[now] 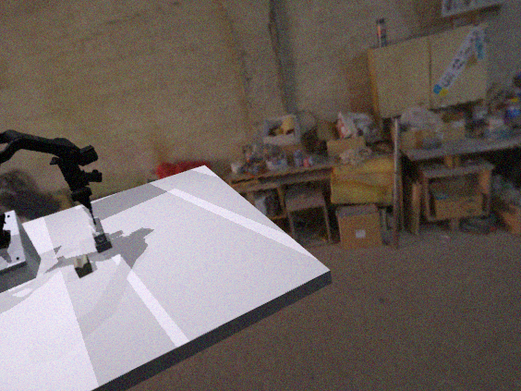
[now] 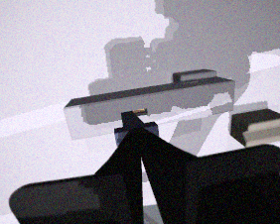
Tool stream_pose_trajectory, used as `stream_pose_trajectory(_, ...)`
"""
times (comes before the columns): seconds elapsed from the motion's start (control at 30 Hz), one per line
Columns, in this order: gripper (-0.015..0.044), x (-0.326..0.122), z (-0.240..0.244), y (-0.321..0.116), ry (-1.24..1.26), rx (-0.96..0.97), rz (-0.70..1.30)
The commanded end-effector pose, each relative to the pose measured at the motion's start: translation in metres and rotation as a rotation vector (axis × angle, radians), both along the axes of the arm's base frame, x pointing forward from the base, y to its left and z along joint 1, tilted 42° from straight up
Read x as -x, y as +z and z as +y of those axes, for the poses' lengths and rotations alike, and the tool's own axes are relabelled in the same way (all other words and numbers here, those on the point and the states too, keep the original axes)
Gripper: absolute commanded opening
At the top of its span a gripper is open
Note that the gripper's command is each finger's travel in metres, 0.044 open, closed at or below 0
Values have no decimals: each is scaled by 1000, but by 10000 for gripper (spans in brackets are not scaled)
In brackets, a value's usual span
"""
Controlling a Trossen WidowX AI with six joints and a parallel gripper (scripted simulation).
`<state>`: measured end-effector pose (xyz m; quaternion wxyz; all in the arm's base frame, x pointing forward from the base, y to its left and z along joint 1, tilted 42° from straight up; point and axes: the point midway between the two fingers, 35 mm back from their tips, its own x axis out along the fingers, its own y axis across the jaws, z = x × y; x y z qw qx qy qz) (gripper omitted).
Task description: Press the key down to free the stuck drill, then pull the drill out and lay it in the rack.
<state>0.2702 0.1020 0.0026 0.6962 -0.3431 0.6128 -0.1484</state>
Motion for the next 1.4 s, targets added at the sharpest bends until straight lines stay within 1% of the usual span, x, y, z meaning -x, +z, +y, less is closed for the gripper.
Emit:
stream_pose_trajectory(0.0, 0, 4, -11, -9, -18, 17, 25)
stream_pose_trajectory(1.37, 0, 3, -24, -23, -18, 18, 25)
